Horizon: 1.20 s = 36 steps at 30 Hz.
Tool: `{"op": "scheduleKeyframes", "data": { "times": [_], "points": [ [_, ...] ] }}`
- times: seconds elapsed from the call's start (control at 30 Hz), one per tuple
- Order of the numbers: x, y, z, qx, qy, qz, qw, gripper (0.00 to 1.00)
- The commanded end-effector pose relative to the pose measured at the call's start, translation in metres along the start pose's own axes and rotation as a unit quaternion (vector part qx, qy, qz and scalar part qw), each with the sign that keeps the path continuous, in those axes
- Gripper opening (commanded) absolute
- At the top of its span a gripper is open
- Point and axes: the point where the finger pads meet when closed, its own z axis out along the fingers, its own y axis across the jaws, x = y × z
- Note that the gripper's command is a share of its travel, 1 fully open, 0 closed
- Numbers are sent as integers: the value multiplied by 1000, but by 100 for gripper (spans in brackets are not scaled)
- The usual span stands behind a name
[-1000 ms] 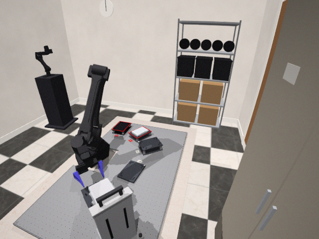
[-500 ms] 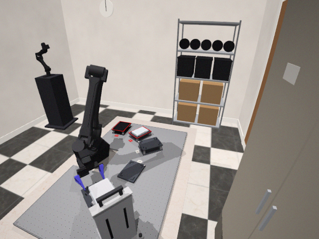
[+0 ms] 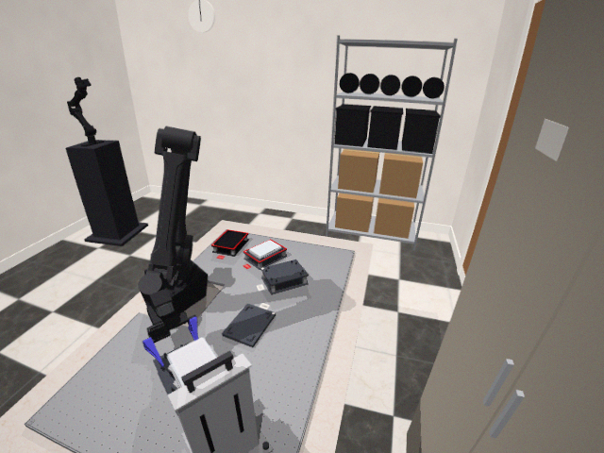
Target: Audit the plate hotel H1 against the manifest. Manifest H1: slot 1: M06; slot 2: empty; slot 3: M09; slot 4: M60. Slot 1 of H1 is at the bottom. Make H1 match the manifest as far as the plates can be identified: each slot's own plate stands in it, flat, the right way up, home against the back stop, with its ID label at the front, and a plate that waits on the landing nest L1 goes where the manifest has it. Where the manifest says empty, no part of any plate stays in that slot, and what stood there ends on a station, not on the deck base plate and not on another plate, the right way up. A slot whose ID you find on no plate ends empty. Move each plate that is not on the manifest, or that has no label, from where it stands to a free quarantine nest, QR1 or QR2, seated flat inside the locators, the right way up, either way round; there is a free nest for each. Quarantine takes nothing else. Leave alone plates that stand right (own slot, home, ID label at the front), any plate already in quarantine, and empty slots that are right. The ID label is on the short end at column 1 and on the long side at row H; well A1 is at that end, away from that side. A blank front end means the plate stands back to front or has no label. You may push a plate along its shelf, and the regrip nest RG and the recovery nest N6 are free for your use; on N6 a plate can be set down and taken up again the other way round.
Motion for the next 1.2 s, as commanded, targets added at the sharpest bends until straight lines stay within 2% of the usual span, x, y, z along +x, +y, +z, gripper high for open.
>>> {"op": "scheduleKeyframes", "data": {
  "times": [0.0, 0.13, 0.27, 0.33, 0.37, 0.43, 0.67, 0.7, 1.17],
  "points": [
    [4, 1, 2, 0, -4, 3, 1000, 100],
    [-19, -3, 14, -1, -20, -8, 1000, 100],
    [-13, -3, 22, -2, -6, 1, 1000, 100],
    [-13, -3, 22, -2, -6, 1, 1000, 100],
    [-14, -9, 21, 6, -9, 2, 1000, 100],
    [-14, -3, 26, -2, -5, 2, 1000, 100],
    [-21, -2, 37, -2, -6, 1, 1000, 100],
    [-22, -4, 30, 3, -12, -6, 1000, 100],
    [-22, -4, 30, 3, -12, -6, 1000, 100]
  ]
}}
